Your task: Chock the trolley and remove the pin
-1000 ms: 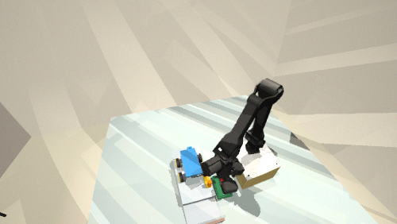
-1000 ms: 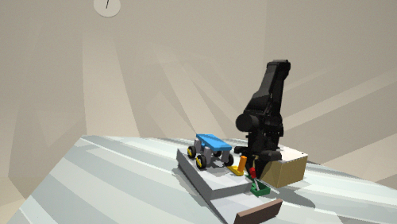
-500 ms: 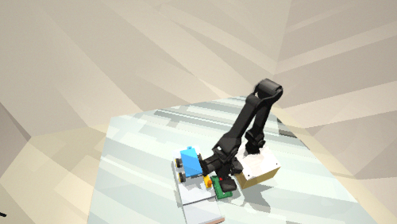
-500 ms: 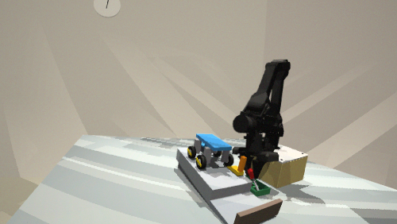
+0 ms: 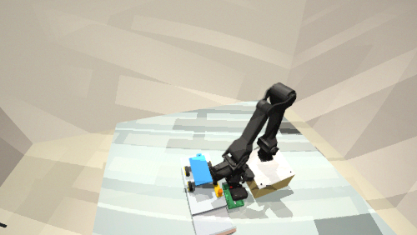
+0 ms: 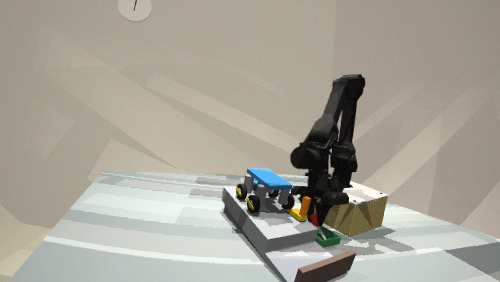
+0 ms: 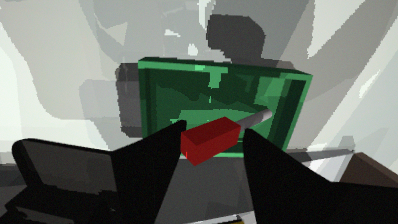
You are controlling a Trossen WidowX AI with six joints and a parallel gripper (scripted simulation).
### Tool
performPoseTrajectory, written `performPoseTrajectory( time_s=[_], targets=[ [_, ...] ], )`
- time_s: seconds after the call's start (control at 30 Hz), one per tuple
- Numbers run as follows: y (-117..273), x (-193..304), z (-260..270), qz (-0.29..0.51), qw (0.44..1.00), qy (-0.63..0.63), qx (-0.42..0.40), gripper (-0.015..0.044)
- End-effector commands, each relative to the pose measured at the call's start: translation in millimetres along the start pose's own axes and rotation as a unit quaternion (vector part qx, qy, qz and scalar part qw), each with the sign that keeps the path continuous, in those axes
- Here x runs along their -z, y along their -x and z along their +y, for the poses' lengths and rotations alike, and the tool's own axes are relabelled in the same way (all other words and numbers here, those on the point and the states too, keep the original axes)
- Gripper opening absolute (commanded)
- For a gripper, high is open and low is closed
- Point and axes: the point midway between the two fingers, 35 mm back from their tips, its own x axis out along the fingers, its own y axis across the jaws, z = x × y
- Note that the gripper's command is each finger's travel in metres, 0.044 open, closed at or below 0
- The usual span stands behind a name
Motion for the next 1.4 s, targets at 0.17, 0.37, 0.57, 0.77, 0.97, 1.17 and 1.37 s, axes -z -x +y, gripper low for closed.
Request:
performPoseTrajectory(
  time_s=[0.17,0.37,0.57,0.77,0.97,1.17,1.37],
  targets=[
    [-4.8,-1.6,3.6,-0.003,1.0,0.001,0.001,0.019],
    [-6.6,-2.4,4.6,-0.003,1.0,0.001,0.001,0.019],
    [-5.1,-1.6,4.5,-0.001,1.0,0.0,0.0,0.0295],
    [-5.1,-1.6,4.5,-0.001,1.0,0.0,0.0,0.034],
    [6.6,-1.4,2.5,-0.002,1.0,0.001,0.001,0.034],
    [22.2,-2.9,0.7,-0.002,1.0,0.001,0.001,0.0393],
    [37.0,-2.7,-1.7,-0.002,1.0,0.001,0.001,0.044]
  ],
)
